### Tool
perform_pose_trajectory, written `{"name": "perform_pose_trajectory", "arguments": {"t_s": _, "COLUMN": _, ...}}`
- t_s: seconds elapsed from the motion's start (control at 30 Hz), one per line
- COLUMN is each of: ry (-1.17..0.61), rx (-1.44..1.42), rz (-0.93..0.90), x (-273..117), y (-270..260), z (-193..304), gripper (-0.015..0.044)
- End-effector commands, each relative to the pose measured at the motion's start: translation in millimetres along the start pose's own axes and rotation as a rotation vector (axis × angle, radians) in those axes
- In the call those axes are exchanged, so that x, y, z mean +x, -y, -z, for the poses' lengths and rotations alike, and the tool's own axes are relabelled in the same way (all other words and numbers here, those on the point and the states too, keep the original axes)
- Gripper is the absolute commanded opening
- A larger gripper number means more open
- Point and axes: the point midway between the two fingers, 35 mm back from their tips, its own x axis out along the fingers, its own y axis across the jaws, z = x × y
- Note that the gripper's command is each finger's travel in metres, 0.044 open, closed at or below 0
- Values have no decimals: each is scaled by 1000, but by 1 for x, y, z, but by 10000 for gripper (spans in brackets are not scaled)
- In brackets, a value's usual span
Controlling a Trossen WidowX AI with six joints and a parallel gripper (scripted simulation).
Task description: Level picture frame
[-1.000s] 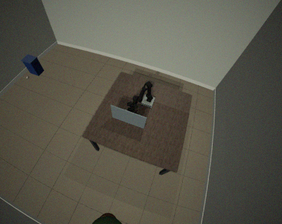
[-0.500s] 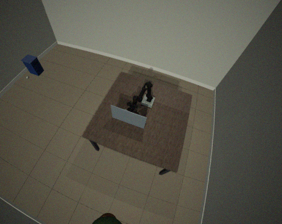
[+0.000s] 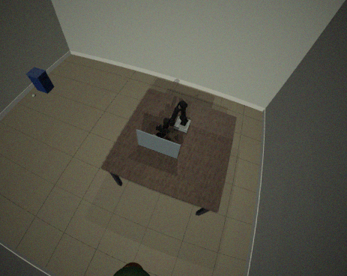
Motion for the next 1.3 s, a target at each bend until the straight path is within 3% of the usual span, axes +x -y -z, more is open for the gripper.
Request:
{"name": "perform_pose_trajectory", "arguments": {"t_s": 0.0, "ry": -2, "rx": 0, "rz": -9, "x": 1, "y": 0, "z": 0, "gripper": 0}}
{"name": "perform_pose_trajectory", "arguments": {"t_s": 1.27, "ry": -1, "rx": 1, "rz": -8, "x": 0, "y": 5, "z": -1, "gripper": 0}}
